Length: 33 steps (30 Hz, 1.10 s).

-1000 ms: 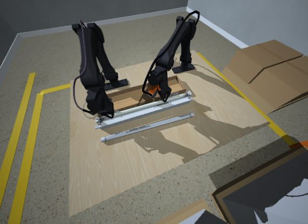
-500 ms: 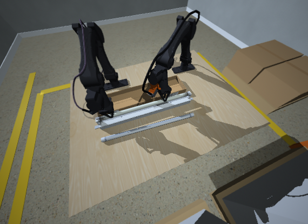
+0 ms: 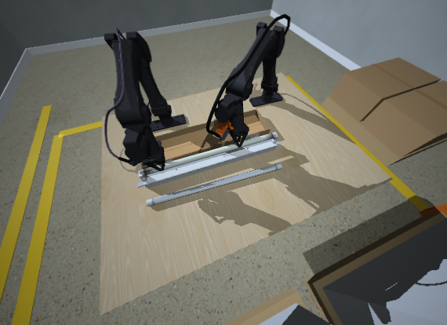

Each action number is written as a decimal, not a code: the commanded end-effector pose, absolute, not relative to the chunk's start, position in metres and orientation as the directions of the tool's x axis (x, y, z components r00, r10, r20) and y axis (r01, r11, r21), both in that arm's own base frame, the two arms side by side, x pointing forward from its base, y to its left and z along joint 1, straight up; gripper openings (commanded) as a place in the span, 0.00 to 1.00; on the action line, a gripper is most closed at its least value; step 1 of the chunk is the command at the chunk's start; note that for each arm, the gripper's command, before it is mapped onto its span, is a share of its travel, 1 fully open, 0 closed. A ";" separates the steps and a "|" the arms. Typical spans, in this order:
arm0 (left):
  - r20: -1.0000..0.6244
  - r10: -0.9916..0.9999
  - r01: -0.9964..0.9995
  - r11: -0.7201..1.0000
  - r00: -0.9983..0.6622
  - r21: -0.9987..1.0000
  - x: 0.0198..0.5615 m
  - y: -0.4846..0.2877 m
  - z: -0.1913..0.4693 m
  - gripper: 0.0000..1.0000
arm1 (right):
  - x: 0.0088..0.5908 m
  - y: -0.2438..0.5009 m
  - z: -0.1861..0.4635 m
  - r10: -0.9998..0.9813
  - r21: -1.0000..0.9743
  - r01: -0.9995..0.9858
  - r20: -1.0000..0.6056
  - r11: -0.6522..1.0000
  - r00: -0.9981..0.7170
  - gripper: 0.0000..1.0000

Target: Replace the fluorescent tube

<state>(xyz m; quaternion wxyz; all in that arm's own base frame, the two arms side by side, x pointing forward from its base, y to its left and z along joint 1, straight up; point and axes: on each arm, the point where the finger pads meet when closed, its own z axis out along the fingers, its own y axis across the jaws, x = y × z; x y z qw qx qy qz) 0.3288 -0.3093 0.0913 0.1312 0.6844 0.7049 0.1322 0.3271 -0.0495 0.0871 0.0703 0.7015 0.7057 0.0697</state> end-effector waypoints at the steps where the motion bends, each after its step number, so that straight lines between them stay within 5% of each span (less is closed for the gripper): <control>1: -0.045 0.999 0.913 0.046 -0.031 0.404 0.332 -0.314 0.119 0.11 | 0.332 -0.051 0.105 1.000 0.231 0.973 -0.016 0.012 -0.008 0.11; 33: -0.046 0.999 0.915 0.042 -0.026 0.401 0.329 -0.314 0.135 0.11 | 0.330 -0.050 0.120 1.000 0.226 0.974 -0.009 0.002 0.000 0.11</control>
